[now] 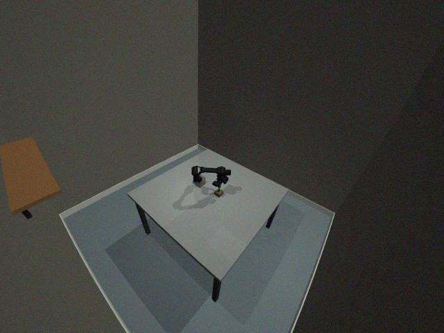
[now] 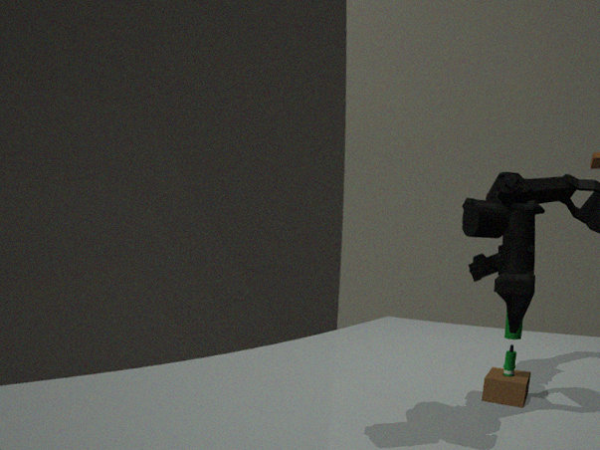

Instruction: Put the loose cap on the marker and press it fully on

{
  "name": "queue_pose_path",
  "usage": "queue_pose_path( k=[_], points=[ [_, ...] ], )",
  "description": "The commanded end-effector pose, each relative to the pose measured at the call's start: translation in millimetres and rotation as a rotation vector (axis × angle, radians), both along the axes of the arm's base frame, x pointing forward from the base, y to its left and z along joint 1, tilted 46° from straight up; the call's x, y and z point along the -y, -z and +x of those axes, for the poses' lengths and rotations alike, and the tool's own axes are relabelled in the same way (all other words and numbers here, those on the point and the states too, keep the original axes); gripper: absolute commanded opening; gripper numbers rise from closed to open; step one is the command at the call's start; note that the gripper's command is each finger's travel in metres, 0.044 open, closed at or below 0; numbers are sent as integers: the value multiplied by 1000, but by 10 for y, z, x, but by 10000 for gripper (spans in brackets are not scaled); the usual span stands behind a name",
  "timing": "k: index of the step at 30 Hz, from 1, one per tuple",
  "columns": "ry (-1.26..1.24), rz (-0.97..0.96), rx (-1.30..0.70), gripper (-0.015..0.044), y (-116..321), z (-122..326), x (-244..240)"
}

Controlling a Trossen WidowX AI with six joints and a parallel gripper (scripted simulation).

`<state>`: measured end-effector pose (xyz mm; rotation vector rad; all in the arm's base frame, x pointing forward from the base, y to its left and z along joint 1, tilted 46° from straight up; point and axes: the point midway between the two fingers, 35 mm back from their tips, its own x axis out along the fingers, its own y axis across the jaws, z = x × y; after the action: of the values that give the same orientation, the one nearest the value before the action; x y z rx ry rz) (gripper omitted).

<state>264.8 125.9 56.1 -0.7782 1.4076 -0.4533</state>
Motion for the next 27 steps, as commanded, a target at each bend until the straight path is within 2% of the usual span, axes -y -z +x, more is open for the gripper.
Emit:
queue_pose_path(
  k=[1,27],
  points=[
    [0,2,1,0,32,5,24],
    [0,0,3,0,322,66,317]
  ],
)
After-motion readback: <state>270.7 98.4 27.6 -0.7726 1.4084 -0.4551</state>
